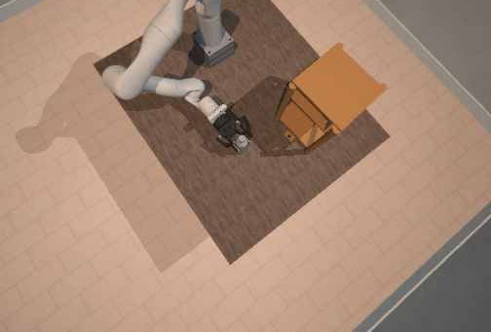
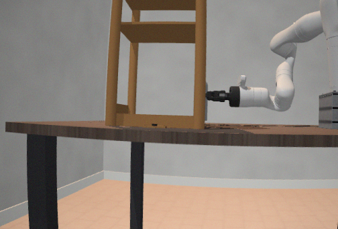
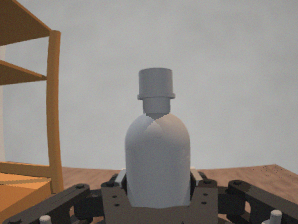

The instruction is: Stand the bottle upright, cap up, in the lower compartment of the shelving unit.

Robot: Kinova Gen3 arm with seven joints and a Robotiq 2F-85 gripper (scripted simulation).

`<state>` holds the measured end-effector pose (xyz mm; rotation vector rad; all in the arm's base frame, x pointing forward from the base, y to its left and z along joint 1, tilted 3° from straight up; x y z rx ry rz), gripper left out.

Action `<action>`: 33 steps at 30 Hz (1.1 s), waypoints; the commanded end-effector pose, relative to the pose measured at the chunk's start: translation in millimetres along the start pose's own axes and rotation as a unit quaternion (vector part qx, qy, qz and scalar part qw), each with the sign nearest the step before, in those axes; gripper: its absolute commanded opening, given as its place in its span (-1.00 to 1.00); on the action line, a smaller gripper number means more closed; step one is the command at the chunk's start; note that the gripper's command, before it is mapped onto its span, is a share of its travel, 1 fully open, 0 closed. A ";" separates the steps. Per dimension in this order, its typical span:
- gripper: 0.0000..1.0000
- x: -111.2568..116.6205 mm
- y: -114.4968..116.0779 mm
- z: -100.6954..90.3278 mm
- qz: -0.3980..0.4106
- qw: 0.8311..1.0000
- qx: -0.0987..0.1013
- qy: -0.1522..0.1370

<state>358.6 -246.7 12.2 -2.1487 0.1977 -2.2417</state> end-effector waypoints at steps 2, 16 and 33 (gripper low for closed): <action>-1.00 14.0 -0.2 0.2 -0.003 1.000 0.001 0.002; -1.00 35.8 -3.0 0.1 -0.003 1.000 0.001 0.002; -1.00 35.9 -3.9 0.1 -0.003 1.000 0.001 0.002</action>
Point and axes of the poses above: the point where the finger pads meet when closed, its own z axis out along the fingers, its own y axis across the jaws, x = y × z, the point moved 8 cm from there along -z, back along the fingers, and after that the axes turned 7 degrees about z, right-handed, at the moved point
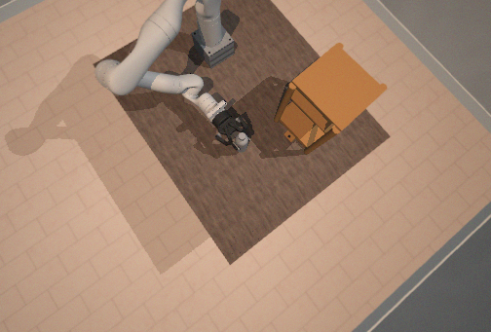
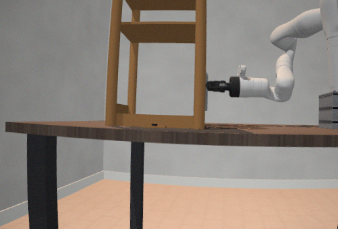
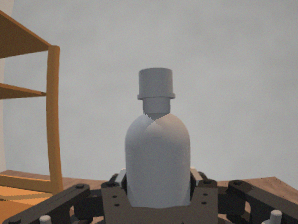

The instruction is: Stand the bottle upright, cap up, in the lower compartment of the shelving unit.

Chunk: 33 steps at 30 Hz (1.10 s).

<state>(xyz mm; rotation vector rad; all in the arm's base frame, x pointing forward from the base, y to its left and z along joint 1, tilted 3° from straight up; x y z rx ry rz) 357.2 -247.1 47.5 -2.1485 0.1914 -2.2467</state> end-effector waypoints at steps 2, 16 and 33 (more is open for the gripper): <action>-1.00 0.5 -1.4 0.2 0.000 1.000 0.000 0.001; -1.00 -1.3 -16.6 0.2 0.000 1.000 0.000 0.001; -1.00 -6.3 -56.7 0.2 0.000 1.000 0.000 0.001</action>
Point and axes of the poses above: the point where the finger pads meet when closed, its own z axis out along the fingers, its own y axis across the jaws, x = y × z, the point moved 8 cm from there along -z, back along the fingers, and after that the axes turned 7 degrees about z, right-handed, at the moved point
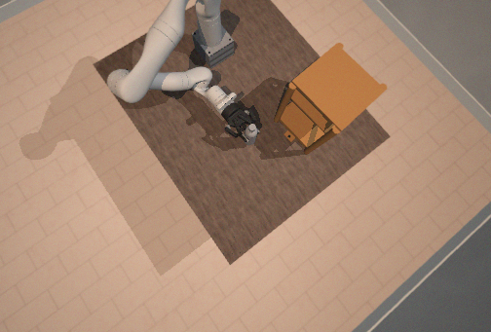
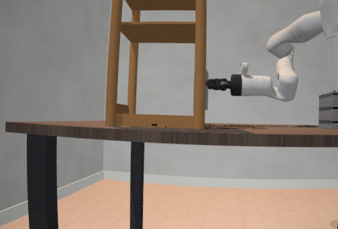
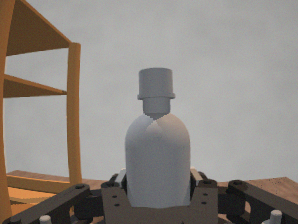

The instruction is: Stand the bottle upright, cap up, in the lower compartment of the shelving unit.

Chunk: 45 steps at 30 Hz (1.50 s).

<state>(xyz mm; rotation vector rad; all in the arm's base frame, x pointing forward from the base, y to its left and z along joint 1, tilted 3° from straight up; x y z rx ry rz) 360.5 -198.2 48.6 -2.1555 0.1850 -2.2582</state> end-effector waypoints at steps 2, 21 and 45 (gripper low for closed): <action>-1.00 -2.7 -14.0 0.1 0.006 1.000 0.003 -0.001; -1.00 -7.6 -58.9 -0.1 0.006 1.000 0.003 -0.001; -1.00 -9.2 -72.9 -0.1 0.006 1.000 0.003 -0.001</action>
Point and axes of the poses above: the point where the finger pads meet when closed, its own z axis out along the fingers, its own y axis across the jaws, x = y × z, the point moved 8 cm from there along -z, back along the fingers, and after that the axes turned 7 degrees about z, right-handed, at the moved point
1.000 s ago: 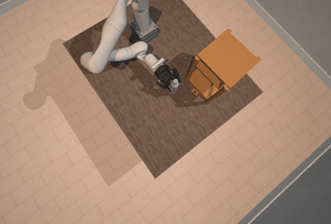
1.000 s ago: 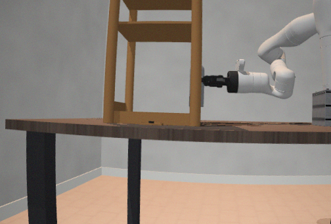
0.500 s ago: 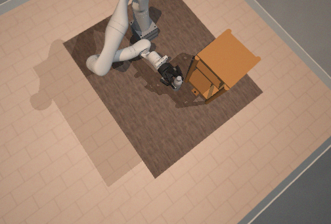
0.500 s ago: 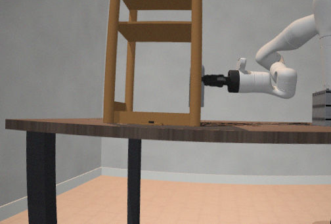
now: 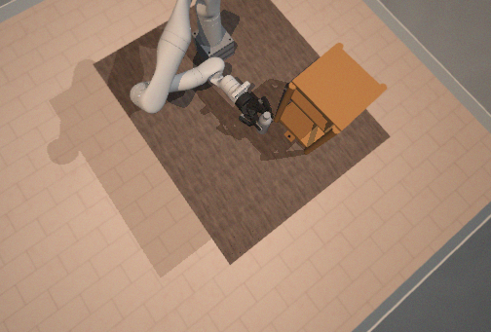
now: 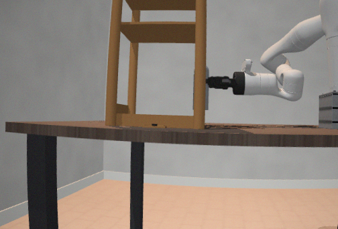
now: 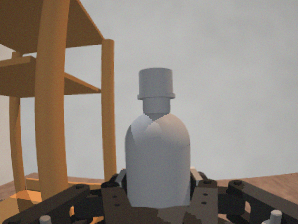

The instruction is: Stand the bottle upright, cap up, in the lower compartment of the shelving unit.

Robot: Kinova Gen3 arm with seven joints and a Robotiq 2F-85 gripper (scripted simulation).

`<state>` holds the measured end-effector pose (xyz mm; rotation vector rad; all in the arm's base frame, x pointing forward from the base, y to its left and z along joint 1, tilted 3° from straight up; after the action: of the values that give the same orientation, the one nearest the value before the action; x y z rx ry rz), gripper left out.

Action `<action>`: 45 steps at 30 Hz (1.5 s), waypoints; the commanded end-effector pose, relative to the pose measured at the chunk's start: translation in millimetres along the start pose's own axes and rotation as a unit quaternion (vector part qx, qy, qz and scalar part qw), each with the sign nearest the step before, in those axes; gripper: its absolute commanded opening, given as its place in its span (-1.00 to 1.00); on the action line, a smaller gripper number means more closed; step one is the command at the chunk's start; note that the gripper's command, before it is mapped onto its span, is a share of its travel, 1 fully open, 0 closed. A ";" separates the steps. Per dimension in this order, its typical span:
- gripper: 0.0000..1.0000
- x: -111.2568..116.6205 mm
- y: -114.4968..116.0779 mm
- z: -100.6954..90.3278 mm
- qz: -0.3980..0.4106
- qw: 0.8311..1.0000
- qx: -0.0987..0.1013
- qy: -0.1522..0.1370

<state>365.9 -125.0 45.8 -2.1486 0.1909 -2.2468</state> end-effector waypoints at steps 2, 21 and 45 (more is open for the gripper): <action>-1.00 0.6 -0.1 0.5 0.000 1.000 0.000 0.001; -1.00 0.6 -0.2 16.0 0.000 1.000 0.000 0.001; -1.00 0.6 -0.2 77.8 0.000 1.000 0.000 0.001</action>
<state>437.2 -131.3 47.7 -2.1523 0.2049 -2.2397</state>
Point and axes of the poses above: the point where the finger pads meet when closed, its own z axis out along the fingers, its own y axis across the jaws, x = y × z, the point moved 8 cm from there along -z, back along the fingers, and after that the axes turned 7 degrees about z, right-handed, at the moved point
